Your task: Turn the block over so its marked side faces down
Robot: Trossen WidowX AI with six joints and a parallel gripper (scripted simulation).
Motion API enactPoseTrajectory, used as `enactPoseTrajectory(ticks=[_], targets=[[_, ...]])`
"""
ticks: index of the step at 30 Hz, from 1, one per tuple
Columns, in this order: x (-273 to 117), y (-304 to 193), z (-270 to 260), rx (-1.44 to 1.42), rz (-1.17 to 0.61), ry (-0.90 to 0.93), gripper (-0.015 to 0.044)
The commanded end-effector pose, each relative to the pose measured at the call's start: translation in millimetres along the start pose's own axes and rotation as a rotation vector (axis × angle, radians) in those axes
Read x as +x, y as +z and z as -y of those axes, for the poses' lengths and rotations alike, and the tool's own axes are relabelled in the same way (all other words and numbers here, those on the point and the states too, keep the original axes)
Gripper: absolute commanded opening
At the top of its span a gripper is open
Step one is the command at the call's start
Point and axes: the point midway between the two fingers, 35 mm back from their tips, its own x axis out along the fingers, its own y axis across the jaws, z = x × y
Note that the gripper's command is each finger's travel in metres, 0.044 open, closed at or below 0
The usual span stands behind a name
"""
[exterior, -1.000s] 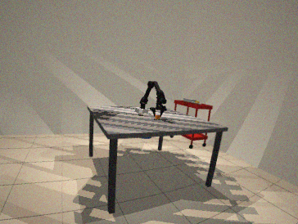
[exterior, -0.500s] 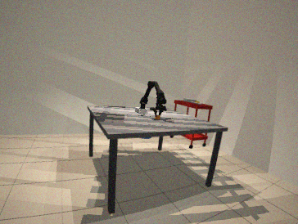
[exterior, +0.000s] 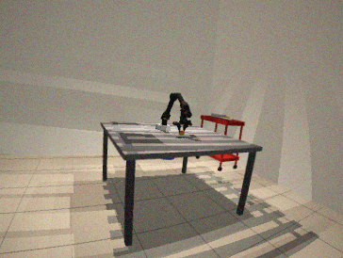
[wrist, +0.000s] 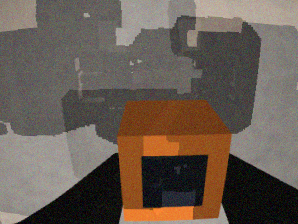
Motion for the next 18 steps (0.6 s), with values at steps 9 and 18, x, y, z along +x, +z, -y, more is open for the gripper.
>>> enactPoseTrajectory(ticks=[9,18], targets=[[-6.1,4.1,0.5,0.002,0.105,-0.003,0.0],[-2.2,5.0,0.4,-0.001,0.235,-0.005,0.0]])
